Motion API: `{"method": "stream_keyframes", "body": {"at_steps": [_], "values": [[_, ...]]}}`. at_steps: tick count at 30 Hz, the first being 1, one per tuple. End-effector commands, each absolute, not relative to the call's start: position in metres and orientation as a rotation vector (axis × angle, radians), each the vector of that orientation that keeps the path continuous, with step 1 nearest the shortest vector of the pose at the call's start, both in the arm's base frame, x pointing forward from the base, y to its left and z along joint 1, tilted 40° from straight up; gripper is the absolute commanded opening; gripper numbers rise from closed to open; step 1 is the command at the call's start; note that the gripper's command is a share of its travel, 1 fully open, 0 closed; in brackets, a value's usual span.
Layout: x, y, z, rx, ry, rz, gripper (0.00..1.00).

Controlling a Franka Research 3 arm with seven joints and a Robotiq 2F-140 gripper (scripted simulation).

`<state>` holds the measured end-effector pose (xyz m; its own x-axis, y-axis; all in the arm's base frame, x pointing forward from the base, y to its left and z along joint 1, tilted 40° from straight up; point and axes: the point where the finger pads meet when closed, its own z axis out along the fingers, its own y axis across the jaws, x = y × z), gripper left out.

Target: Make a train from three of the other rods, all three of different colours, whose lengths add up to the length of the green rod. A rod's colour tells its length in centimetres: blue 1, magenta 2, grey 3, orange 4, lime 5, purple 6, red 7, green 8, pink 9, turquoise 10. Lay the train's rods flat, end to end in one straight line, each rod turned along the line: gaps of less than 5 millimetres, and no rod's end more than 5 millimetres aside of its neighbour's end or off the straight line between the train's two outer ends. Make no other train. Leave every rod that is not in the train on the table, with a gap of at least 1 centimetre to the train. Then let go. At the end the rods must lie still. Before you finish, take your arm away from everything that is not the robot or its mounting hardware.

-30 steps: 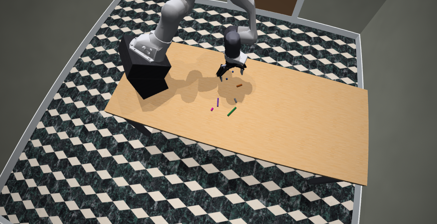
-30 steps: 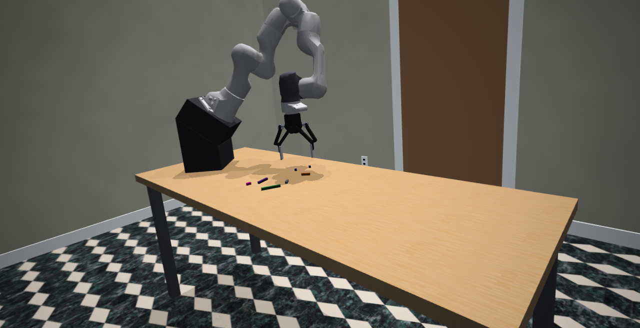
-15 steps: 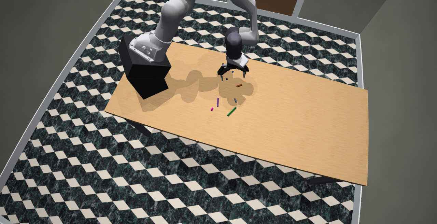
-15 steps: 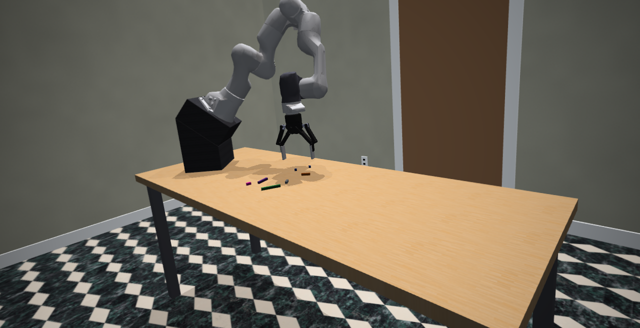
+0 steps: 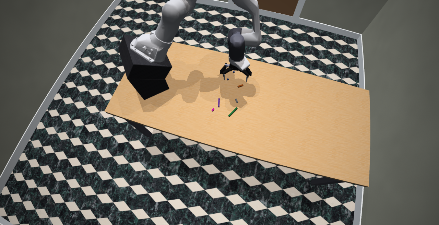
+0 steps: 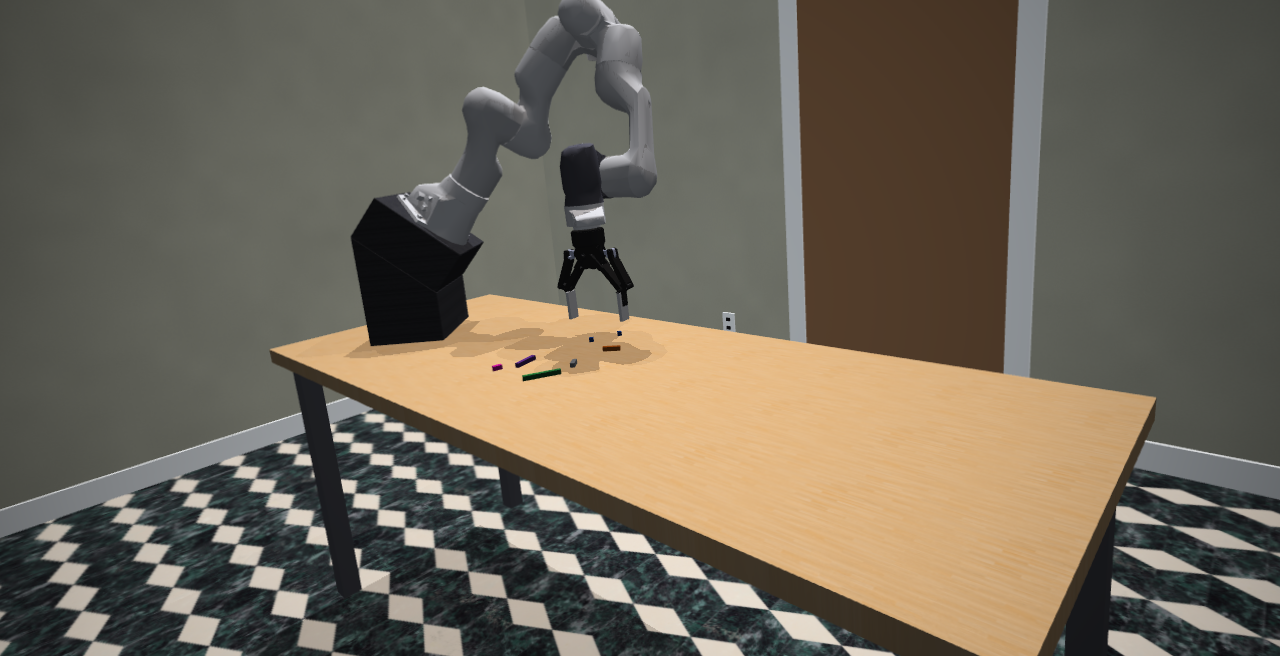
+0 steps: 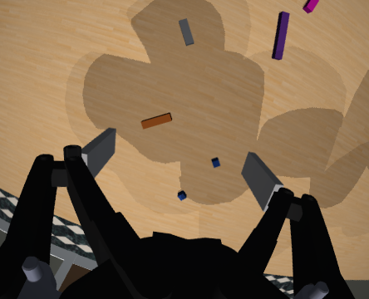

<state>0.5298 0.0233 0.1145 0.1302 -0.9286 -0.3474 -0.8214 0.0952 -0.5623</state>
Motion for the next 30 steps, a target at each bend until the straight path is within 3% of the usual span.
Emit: {"method": "stream_keyframes", "body": {"at_steps": [1, 30], "values": [[0.533, 0.021, 0.116, -1.606, 1.842, -0.099, 1.00], [0.550, 0.005, 0.120, -1.188, 2.137, 0.087, 1.00]]}}
